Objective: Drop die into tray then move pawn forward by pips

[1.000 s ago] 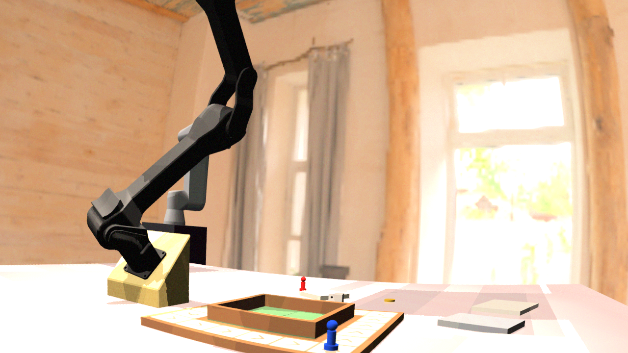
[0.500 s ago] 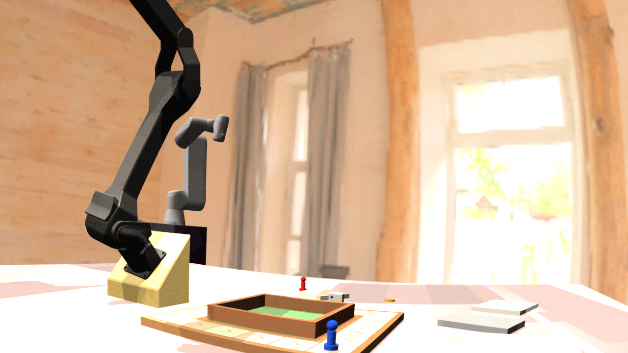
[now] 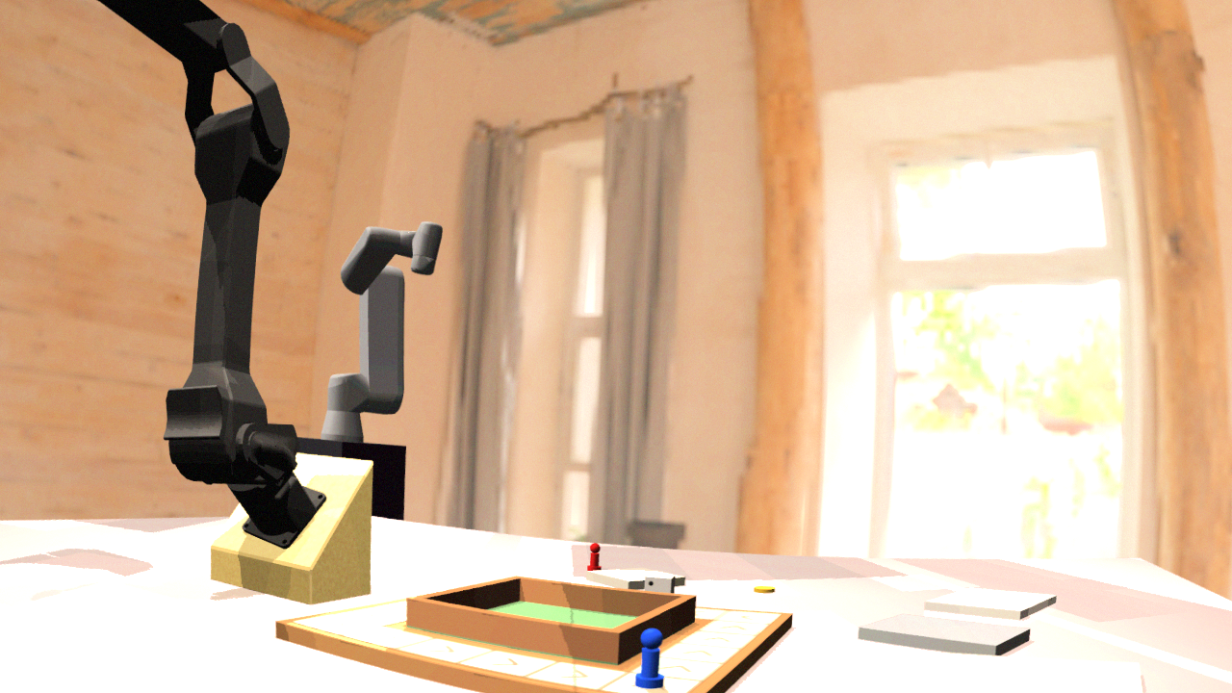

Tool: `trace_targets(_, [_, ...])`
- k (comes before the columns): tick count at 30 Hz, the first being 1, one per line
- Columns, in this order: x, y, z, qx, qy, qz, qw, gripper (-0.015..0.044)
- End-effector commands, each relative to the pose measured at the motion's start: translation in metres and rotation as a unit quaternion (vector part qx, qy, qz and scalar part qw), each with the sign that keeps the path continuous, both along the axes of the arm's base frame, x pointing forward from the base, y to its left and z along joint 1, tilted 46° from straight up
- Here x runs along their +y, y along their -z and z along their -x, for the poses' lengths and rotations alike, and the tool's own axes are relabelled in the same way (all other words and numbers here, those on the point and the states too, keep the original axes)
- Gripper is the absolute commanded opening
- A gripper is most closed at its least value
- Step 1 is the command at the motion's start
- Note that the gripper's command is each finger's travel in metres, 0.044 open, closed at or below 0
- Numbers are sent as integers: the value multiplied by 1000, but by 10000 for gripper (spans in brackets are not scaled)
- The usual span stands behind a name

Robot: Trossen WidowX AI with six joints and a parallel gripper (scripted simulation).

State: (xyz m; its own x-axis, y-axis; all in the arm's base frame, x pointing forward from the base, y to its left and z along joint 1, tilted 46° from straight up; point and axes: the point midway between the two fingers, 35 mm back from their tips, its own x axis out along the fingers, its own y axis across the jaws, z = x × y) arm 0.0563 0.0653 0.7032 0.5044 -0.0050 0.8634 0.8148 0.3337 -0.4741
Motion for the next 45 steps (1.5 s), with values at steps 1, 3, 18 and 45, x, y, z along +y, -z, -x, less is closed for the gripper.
trace_targets(1, [-48,-1,-9,1,-45,-69,997,275])
trace_targets(3, [-71,0,-17,4,-70,-104,992,275])
trace_targets(18, [-218,68,-157,91,-226,-401,883,275])
trace_targets(45, [-153,325,-417,374,-223,-663,609,275])
